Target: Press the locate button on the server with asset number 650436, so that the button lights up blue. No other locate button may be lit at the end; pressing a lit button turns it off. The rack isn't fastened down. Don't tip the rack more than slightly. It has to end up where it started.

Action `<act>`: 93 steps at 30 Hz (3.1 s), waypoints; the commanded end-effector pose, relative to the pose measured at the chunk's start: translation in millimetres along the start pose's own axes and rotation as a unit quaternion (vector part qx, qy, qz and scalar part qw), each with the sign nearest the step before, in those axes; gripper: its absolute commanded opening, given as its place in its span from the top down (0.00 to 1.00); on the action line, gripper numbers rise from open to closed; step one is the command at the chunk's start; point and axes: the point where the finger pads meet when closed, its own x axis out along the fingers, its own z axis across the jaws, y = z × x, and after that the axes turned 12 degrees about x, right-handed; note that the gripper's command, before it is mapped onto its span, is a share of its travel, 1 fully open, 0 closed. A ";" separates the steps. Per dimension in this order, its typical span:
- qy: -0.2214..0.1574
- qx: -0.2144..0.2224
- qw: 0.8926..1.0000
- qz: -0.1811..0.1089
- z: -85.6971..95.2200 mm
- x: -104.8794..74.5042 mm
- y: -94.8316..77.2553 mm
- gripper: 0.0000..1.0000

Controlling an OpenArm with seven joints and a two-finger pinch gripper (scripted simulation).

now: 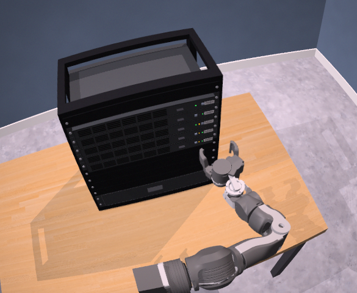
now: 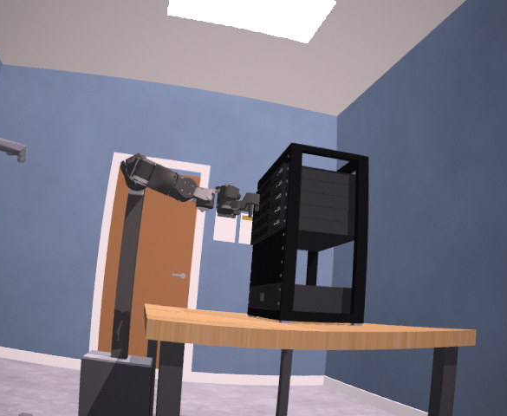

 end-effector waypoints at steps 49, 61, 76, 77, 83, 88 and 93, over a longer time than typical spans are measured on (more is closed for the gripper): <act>-0.003 0.000 1.000 0.003 1.0 50.4 3.8 0.40; -0.003 0.000 1.000 0.003 1.0 50.4 3.8 0.40; -0.003 0.000 1.000 0.003 1.0 50.4 3.8 0.40; -0.003 0.000 1.000 0.003 1.0 50.4 3.8 0.40; -0.003 0.000 1.000 0.003 1.0 50.4 3.8 0.40; -0.003 0.000 1.000 0.003 1.0 48.2 3.8 0.40; -0.003 0.000 1.000 0.003 1.0 40.1 3.8 0.40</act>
